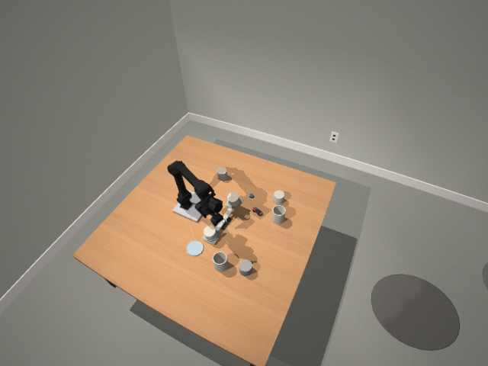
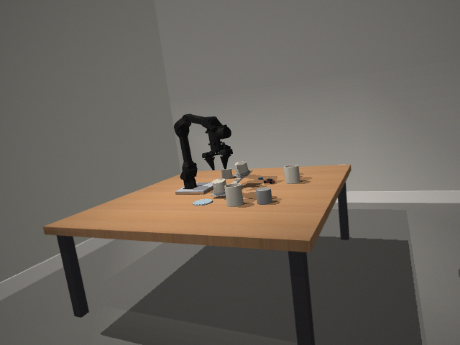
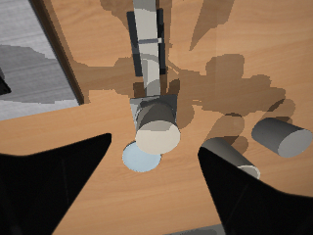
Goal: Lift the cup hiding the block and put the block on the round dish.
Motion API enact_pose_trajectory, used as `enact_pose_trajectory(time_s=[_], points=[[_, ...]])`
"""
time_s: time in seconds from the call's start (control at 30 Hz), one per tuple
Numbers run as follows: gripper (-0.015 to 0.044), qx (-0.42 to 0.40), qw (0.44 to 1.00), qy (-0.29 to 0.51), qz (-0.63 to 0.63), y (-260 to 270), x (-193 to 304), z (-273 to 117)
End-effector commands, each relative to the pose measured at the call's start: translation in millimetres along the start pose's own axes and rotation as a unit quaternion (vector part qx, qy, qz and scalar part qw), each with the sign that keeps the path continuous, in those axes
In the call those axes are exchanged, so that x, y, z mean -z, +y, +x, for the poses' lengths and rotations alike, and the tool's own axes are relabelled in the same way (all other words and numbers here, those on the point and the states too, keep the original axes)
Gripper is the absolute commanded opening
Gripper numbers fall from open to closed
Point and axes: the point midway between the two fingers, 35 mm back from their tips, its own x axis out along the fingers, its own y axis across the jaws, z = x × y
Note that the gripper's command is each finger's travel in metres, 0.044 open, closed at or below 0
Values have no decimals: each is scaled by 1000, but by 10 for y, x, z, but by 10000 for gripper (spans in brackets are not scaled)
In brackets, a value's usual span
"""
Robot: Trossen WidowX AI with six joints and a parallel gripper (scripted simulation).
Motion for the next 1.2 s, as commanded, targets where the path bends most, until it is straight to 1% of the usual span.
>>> enact_pose_trajectory(time_s=[0.0,0.2,0.37,0.5,1.17], points=[[440,-22,998,-12,-55,-61,98,103],[440,-45,991,-31,-120,-114,228,241],[440,-45,991,-31,-120,-113,228,249],[440,-45,991,-31,-120,-100,221,382],[440,-45,991,-31,-120,-89,209,658]])
